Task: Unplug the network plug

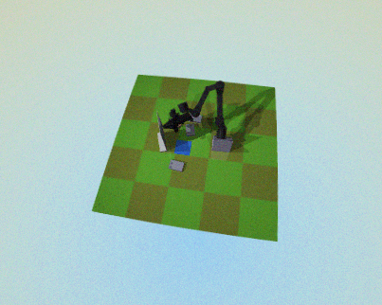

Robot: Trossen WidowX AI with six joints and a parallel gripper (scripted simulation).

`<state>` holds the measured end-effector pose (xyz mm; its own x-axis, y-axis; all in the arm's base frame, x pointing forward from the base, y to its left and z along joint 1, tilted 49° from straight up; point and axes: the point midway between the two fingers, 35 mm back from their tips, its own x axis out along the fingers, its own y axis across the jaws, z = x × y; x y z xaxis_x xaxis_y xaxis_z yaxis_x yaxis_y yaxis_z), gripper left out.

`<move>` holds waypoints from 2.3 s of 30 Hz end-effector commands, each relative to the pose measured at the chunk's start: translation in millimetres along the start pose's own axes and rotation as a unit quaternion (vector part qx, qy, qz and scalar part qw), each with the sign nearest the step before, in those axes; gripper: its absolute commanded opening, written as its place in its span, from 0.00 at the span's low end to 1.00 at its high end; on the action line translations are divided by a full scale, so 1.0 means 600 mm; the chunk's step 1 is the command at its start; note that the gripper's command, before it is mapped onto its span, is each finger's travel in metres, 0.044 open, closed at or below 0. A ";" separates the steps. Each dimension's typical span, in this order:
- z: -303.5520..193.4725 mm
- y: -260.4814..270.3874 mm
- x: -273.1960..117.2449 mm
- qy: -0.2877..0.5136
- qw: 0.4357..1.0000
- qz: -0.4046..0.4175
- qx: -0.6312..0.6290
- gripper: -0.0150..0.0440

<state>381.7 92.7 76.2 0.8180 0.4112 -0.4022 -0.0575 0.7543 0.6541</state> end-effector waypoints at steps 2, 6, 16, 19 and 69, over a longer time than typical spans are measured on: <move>0.001 -0.001 0.000 -0.002 1.000 -0.001 0.002 0.29; 0.001 -0.001 0.000 -0.002 1.000 -0.001 0.002 0.25; -0.001 0.000 -0.005 -0.002 1.000 -0.001 0.002 0.25; -0.001 0.000 -0.008 -0.002 1.000 -0.001 0.002 0.25; -0.011 0.000 -0.048 -0.001 1.000 -0.002 0.002 0.25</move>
<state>356.6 84.3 82.8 0.8210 0.4036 -0.4037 -0.0472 0.7528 0.6565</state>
